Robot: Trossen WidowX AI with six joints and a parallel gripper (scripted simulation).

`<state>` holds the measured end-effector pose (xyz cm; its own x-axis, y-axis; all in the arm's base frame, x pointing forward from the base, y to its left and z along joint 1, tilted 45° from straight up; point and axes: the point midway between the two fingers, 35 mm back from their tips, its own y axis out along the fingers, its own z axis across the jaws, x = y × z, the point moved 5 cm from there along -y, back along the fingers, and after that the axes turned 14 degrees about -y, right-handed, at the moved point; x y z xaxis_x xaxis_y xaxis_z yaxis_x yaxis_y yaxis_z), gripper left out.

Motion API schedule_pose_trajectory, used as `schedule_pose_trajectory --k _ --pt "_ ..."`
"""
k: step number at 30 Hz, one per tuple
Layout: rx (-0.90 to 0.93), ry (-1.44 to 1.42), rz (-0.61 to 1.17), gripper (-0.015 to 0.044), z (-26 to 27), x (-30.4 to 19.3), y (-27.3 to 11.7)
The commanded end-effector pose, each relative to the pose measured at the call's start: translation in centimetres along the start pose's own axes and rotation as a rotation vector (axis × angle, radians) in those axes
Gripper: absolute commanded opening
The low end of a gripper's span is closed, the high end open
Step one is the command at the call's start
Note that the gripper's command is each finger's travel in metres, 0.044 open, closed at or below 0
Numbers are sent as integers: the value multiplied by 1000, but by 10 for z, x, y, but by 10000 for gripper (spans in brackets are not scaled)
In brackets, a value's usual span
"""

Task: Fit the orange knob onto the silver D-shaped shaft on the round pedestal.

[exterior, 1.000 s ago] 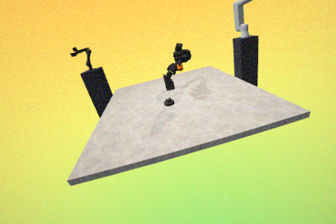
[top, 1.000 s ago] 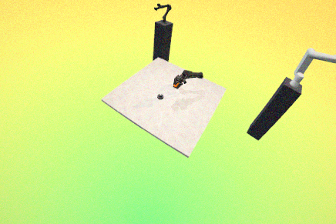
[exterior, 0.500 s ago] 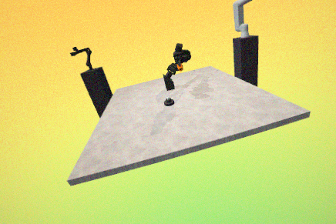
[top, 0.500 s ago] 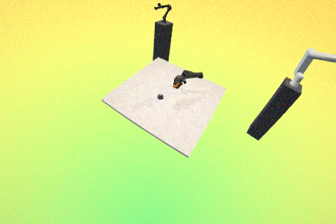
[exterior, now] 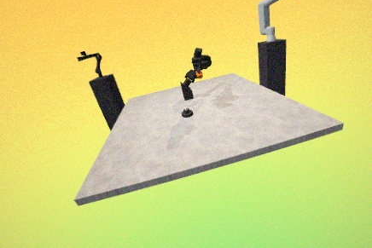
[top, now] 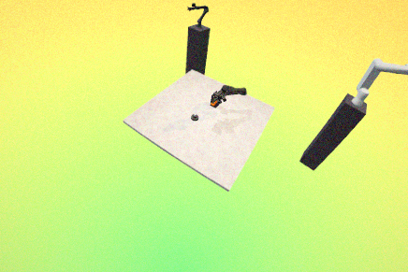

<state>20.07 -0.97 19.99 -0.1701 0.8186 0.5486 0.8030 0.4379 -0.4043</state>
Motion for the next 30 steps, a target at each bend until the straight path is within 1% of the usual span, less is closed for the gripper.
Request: schedule_pose_trajectory --k 1,4,9,30 --pt "0 -4 -2 0 0 0 0" --pt "-6 -5 1 0 1 1 1" --pt "38 -7 -9 0 4 2 5" --pt "392 -10 -89 0 6 2 33"
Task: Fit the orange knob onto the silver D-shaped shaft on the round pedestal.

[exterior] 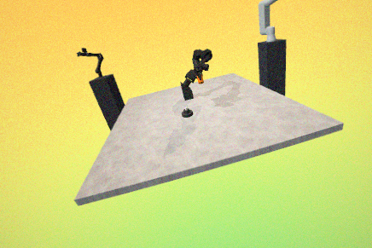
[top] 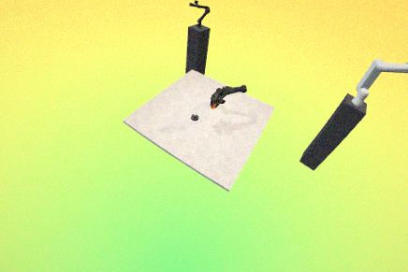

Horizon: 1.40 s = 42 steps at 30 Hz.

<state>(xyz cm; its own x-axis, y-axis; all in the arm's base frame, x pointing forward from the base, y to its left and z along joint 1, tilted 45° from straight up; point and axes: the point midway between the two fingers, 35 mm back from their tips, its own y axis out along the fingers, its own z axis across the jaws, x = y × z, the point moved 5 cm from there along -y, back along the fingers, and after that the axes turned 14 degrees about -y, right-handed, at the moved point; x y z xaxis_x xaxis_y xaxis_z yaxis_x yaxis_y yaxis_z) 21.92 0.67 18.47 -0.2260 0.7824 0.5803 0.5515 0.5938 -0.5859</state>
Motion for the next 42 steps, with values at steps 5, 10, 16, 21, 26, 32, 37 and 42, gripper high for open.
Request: schedule_pose_trajectory --k 5,10,16,21,26,32,37,42 --pt "137 -4 -35 0 -5 -1 12" --pt "223 -4 -55 0 -7 -1 20" --pt "326 -5 -79 0 -9 -1 30" --pt "412 -7 -101 0 -11 -1 38" --pt "499 -9 -125 0 -12 -1 48" --pt "603 -12 -157 0 -13 -1 59" --pt "639 -13 -167 0 -11 -1 68" --pt "643 -17 -164 0 -1 0 87"
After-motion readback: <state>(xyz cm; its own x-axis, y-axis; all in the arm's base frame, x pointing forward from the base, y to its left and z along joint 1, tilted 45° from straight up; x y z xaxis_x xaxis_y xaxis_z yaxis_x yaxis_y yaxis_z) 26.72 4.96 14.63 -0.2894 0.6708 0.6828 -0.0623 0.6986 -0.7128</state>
